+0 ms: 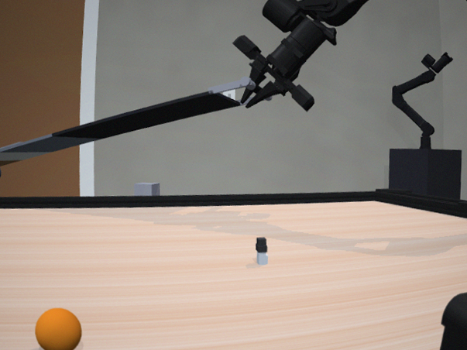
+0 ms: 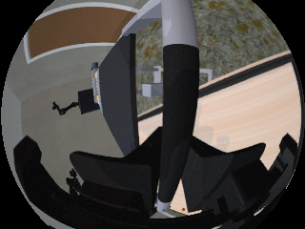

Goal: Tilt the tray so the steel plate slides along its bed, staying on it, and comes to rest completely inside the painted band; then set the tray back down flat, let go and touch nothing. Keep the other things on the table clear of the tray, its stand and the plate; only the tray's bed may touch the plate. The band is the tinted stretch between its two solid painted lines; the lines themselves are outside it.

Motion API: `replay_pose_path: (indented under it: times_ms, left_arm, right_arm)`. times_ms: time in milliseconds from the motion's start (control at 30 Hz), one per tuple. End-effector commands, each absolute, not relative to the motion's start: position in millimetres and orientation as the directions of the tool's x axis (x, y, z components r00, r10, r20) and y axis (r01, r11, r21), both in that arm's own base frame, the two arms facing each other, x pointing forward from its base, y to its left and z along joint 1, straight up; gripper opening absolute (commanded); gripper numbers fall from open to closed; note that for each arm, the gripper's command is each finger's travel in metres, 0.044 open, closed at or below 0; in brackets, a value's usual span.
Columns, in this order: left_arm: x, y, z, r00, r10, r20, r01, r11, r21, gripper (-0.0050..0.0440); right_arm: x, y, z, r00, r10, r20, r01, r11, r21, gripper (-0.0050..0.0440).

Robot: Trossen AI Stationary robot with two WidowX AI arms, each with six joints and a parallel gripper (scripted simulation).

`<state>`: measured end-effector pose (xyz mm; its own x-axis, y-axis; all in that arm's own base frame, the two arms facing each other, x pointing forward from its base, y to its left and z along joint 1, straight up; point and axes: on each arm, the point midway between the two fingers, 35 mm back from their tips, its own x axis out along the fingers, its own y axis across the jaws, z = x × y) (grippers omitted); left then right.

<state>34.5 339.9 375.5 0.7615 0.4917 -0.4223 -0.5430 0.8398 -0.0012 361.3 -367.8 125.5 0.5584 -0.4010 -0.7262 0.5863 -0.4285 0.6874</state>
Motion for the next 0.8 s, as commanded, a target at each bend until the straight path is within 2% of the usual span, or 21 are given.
replay_pose_path:
  times_ms: [0, 100, 333, 533, 767]
  left_arm:
    - [35, 340, 376, 0.762, 0.491, -0.422, -0.542, 0.84, 0.0, 0.044]
    - [35, 340, 376, 0.762, 0.491, -0.422, -0.542, 0.84, 0.0, 0.044]
    - [35, 340, 376, 0.762, 0.491, -0.422, -0.542, 0.84, 0.0, 0.044]
    - [35, 340, 376, 0.762, 0.491, -0.422, -0.542, 0.84, 0.0, 0.044]
    - [35, 340, 376, 0.762, 0.491, -0.422, -0.542, 0.84, 0.0, 0.044]
  right_arm:
    - [363, -371, 160, 0.593, -0.434, -0.678, 0.547, -0.4, 0.735, 0.0]
    - [363, -371, 161, 0.594, -0.435, -0.677, 0.546, -0.4, 0.736, 0.0]
    - [347, -360, 51, 0.554, -0.405, -0.727, 0.587, -0.429, 0.686, 0.0]
    - [347, -360, 54, 0.504, -0.368, -0.781, 0.631, -0.461, 0.624, 0.0]
    - [349, -361, 67, 0.511, -0.374, -0.774, 0.625, -0.457, 0.633, 0.0]
